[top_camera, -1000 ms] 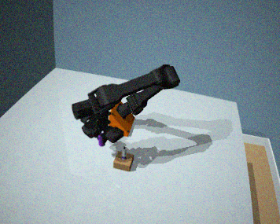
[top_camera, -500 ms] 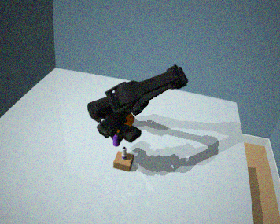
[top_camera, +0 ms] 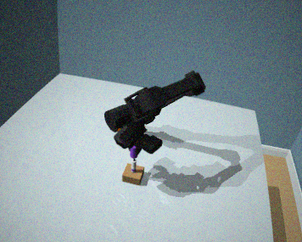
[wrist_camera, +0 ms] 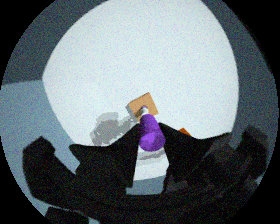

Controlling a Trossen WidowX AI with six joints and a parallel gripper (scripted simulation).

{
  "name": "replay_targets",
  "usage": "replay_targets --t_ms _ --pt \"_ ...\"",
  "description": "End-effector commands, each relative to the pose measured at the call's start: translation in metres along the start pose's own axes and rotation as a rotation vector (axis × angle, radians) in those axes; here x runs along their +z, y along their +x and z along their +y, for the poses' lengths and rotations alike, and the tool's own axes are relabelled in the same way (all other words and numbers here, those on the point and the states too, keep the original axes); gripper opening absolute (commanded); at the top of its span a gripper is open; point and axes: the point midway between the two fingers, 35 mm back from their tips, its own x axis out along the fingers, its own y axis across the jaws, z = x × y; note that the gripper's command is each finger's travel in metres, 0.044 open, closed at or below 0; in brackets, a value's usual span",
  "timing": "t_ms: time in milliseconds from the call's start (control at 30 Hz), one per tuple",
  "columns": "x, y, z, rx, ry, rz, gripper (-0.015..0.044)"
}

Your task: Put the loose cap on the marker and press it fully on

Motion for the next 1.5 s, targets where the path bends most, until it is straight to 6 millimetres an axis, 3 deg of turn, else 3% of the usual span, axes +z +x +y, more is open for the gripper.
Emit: replay_targets --t_ms 0,1133,1467 --pt "-0.001 0.002 0.001 0.003 0.001 -0.005 0.0000" --pt "-0.001 0.054 0.002 0.005 0.000 -0.005 0.0000" --pt "-0.001 0.057 0.003 0.006 0.000 -0.005 0.0000"
